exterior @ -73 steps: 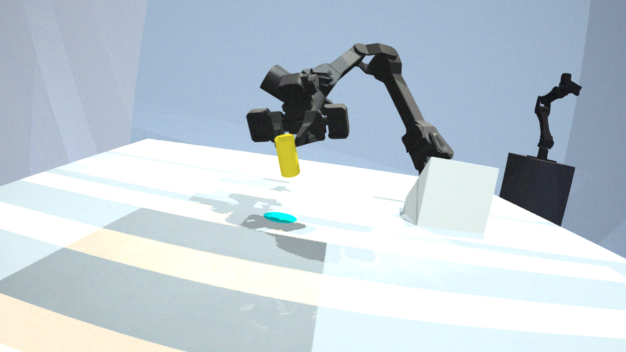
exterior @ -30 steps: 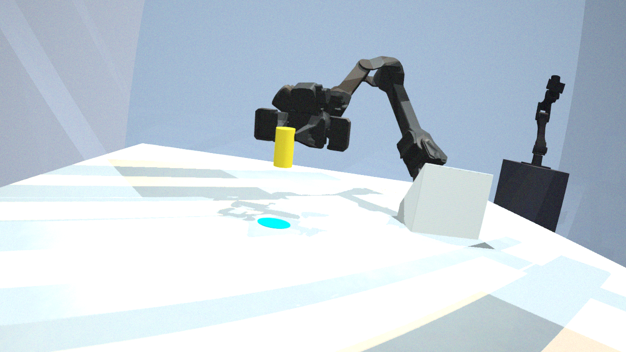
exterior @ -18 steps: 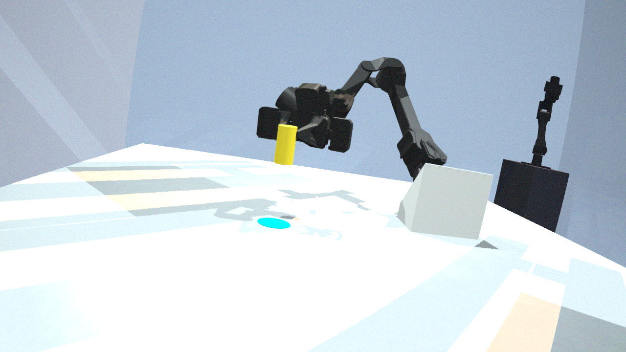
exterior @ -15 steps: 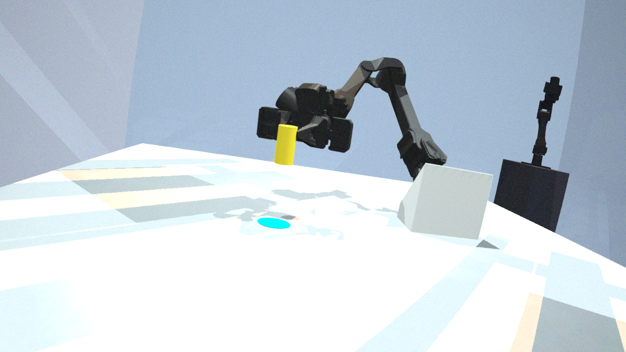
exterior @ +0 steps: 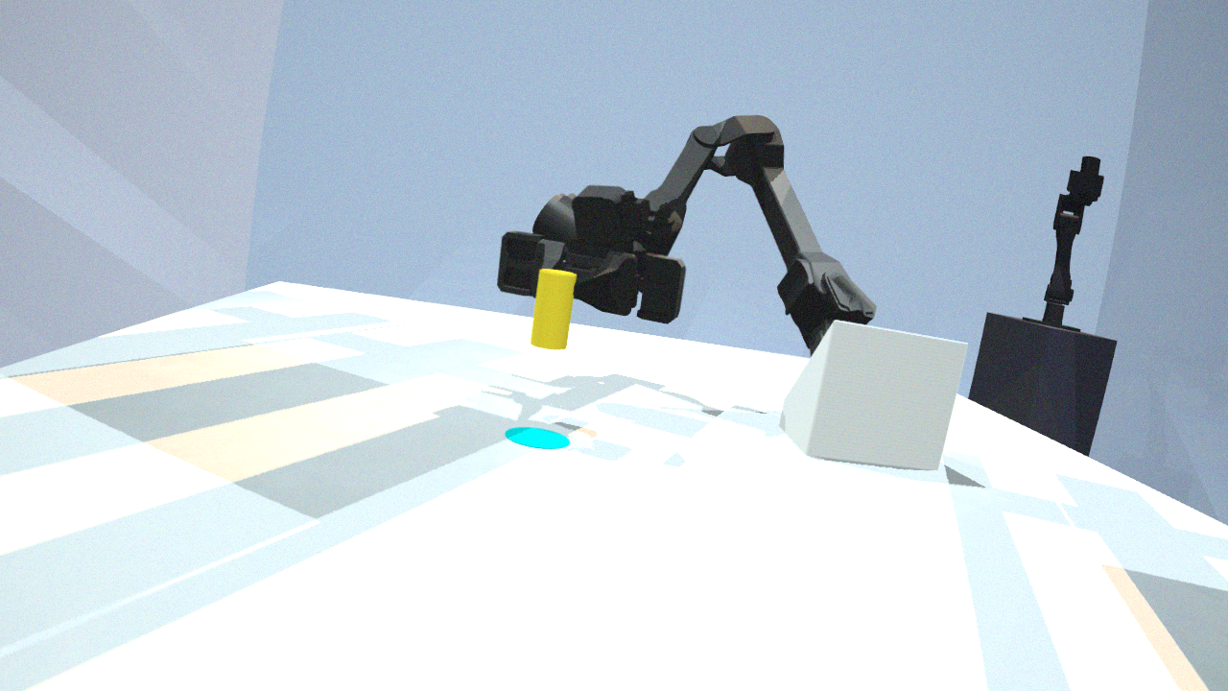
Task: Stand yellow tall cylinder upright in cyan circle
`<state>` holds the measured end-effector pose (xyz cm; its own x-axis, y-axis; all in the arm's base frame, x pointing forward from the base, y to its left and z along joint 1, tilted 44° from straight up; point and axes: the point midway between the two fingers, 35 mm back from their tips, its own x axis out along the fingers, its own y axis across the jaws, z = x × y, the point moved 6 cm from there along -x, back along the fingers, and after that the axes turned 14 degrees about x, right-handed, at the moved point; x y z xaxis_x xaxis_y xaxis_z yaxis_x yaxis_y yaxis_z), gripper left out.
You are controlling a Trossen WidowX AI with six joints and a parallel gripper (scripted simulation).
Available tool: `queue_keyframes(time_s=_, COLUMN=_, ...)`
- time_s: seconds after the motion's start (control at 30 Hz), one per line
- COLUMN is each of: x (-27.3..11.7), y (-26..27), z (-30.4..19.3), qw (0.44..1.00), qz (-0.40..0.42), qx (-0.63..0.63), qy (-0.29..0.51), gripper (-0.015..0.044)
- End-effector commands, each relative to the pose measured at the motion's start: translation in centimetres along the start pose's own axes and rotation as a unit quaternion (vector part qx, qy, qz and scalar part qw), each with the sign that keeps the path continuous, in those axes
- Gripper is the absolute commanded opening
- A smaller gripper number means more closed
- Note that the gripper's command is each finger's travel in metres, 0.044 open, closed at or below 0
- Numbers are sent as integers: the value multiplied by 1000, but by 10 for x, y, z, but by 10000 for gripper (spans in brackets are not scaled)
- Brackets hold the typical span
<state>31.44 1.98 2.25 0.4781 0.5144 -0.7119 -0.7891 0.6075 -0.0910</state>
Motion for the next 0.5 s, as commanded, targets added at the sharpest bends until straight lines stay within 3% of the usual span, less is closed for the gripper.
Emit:
queue_keyframes(time_s=0.0, x=2, y=-4, z=-16, qw=1000, qz=2, qx=-2, qy=-2, gripper=105)
queue_keyframes(time_s=0.47, x=6, y=-13, z=-68, qw=1000, qz=1, qx=0, qy=-2, gripper=105)
